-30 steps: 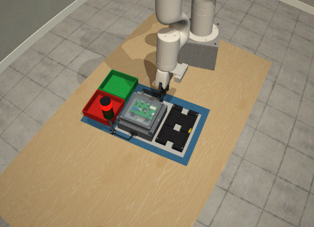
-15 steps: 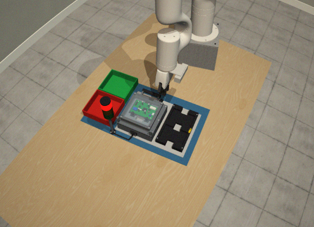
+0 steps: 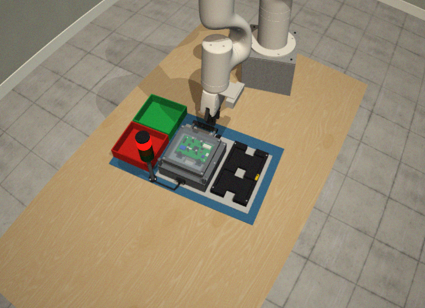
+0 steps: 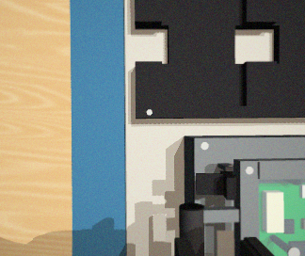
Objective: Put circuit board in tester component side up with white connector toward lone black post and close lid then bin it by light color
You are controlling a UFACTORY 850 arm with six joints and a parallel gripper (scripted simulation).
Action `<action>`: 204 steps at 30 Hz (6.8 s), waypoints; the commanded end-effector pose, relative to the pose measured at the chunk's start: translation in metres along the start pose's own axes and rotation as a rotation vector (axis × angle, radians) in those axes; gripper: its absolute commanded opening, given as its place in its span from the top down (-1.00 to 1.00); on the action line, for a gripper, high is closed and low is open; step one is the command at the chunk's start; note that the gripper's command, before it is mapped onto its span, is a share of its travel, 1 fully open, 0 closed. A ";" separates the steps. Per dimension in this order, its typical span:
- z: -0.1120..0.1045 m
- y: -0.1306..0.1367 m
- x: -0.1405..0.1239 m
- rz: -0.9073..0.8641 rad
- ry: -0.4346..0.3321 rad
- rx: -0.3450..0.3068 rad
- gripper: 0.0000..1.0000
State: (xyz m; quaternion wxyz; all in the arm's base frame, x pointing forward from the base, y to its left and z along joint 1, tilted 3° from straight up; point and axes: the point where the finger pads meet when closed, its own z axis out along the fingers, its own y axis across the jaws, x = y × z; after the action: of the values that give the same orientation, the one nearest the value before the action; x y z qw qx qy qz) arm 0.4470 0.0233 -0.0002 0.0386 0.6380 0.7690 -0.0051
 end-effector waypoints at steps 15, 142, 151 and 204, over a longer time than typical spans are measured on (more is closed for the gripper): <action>0.000 -0.001 -0.030 -0.001 0.011 0.031 0.44; 0.065 -0.003 -0.029 -0.001 0.011 0.031 1.00; 0.065 -0.003 -0.029 -0.001 0.011 0.031 1.00; 0.035 0.002 -0.030 -0.001 0.010 0.031 1.00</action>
State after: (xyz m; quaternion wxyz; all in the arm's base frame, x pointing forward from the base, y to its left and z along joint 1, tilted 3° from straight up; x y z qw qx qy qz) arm 0.4542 -0.0078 -0.0398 0.0278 0.6380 0.7695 -0.0105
